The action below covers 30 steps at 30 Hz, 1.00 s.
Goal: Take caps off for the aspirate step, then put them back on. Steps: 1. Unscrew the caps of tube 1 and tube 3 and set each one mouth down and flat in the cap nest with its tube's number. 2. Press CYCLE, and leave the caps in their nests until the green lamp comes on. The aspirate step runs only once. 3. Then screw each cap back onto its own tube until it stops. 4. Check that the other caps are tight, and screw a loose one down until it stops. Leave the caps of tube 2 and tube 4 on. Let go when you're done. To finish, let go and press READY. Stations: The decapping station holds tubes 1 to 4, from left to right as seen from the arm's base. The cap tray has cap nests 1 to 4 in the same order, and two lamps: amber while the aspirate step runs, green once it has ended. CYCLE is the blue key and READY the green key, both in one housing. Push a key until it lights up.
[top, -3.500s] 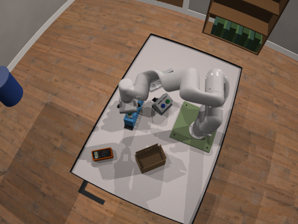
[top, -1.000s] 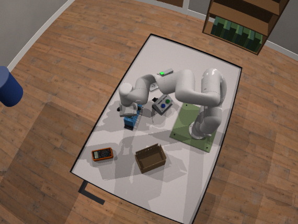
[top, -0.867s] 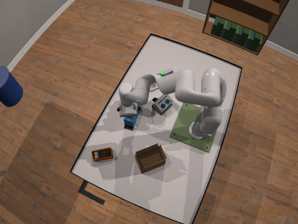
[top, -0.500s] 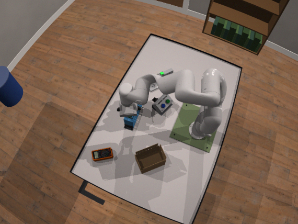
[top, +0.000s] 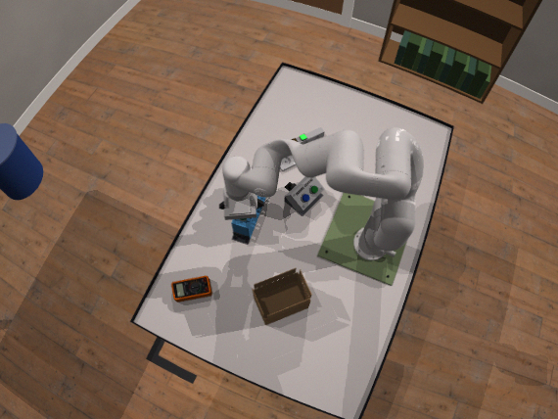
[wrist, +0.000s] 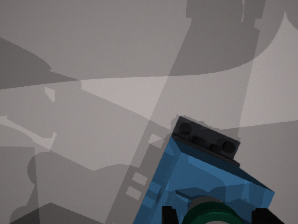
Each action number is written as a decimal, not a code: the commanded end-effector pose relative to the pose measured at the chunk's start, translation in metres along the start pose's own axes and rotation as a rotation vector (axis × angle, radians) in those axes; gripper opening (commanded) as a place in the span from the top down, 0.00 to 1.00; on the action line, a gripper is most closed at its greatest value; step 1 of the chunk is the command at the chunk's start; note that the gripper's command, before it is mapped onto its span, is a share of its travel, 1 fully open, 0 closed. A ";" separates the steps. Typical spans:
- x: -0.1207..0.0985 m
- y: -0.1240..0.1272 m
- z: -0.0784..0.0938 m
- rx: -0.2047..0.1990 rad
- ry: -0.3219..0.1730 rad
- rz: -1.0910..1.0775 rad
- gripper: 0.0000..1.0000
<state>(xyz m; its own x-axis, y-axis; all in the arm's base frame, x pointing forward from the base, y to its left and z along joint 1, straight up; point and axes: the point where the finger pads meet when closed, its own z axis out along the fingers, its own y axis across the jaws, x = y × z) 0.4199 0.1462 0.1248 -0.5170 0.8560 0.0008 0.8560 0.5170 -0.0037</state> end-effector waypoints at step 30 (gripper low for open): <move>0.000 0.001 0.000 -0.005 0.002 0.367 1.00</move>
<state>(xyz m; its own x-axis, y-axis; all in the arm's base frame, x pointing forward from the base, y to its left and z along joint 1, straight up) 0.4201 0.1462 0.1240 -0.3193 0.9477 -0.0001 0.9477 0.3193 -0.0032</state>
